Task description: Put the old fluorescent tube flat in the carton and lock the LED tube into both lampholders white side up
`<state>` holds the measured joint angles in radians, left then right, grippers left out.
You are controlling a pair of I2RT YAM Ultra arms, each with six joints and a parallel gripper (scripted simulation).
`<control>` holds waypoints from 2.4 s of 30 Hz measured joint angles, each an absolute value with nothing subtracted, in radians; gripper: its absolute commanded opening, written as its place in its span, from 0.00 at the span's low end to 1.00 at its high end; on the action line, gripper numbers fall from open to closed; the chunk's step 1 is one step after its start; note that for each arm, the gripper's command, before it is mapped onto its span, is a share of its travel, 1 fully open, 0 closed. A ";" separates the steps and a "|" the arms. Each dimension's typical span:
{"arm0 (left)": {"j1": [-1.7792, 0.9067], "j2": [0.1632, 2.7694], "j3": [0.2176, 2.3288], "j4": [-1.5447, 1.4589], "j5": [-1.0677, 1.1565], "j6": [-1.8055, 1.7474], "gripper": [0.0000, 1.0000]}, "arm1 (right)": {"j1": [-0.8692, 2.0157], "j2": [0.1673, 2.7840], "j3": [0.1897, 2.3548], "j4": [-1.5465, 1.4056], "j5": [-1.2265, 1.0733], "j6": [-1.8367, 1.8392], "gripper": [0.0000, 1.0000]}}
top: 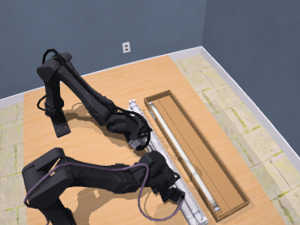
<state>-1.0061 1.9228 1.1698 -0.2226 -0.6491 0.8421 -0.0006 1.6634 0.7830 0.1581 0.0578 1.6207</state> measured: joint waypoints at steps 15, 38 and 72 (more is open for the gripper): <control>-0.985 1.933 1.243 -0.347 -0.584 0.821 0.11 | -0.002 1.678 0.871 0.001 0.053 1.624 0.11; -0.925 1.993 1.446 -0.634 -0.412 0.799 0.11 | -0.009 1.764 1.116 -0.366 0.036 1.628 0.11; -0.843 2.146 1.779 -1.007 -0.192 0.817 0.11 | -0.017 1.960 1.494 -0.829 0.017 1.629 0.11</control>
